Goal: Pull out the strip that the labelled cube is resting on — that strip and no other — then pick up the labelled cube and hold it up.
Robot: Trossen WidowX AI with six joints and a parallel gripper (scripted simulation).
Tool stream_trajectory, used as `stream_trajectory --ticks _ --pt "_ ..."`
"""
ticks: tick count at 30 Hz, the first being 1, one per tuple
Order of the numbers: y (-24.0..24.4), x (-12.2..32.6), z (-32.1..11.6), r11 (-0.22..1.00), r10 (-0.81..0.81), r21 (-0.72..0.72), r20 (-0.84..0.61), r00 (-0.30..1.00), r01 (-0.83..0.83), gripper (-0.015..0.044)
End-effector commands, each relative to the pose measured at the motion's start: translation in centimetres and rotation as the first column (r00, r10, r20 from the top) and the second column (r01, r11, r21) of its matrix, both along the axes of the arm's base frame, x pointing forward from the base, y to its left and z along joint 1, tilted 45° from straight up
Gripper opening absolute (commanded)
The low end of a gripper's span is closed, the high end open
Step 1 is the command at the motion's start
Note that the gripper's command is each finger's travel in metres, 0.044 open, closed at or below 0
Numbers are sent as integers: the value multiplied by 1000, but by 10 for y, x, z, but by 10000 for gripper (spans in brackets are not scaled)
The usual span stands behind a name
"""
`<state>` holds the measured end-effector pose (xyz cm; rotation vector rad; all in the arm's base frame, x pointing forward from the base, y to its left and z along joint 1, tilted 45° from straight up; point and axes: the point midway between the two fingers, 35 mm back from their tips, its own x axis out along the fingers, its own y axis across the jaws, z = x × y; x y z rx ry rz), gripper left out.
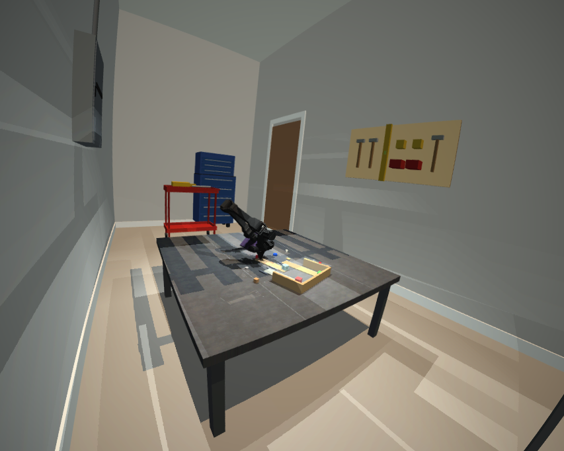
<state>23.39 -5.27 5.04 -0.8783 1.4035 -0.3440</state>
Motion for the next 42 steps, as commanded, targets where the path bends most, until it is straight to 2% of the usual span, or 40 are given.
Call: stream_trajectory --ticks 1,22,28,32,36,42 --pt "-7 -13 -3 1000 -11 -10 -25 1000 11 0" --pt "-8 -18 -2 1000 -11 -10 -25 1000 11 0" --pt "24 -16 28 1000 -10 -7 -24 1000 10 0" --pt "26 -17 29 1000 -11 -8 -25 1000 11 0" --pt "31 2 26 993 -114 22 75 991 113 105" --pt "38 21 26 992 -125 26 86 988 123 263"
